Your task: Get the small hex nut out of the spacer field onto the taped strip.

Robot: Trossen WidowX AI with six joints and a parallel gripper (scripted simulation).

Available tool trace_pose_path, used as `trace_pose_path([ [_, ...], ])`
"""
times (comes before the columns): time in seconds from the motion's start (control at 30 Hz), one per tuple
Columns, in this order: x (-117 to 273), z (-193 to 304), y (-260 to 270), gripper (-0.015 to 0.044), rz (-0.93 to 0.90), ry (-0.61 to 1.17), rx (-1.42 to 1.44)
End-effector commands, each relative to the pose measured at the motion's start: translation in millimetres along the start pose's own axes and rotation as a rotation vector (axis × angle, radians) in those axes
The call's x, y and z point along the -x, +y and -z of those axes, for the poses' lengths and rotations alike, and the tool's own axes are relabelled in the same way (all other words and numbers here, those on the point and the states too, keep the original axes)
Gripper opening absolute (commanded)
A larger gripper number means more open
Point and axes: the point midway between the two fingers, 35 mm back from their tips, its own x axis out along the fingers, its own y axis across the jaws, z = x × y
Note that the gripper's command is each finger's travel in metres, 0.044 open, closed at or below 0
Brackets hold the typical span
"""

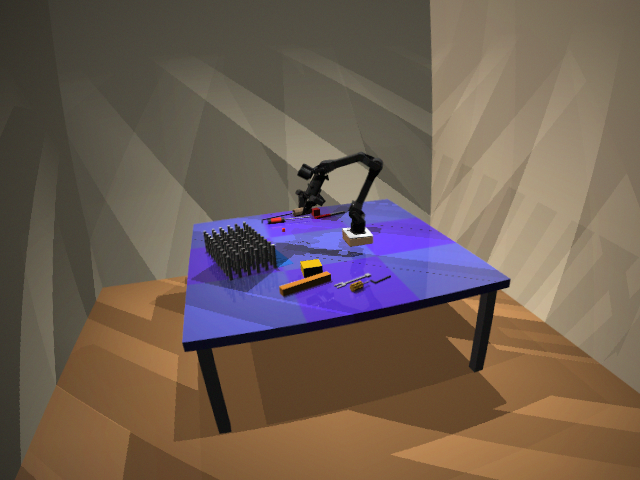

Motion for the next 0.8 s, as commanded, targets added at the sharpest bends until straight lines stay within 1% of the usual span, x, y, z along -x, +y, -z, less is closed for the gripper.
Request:
trace_pose_path([
  [0.0,-23,-11,2,0.0,0.004,-0.006,-0.006],
  [0.43,-80,-50,2,0.0,0.004,-0.005,-0.005],
  [0.77,-110,-85,-7,0.0,0.004,-0.005,-0.005],
])
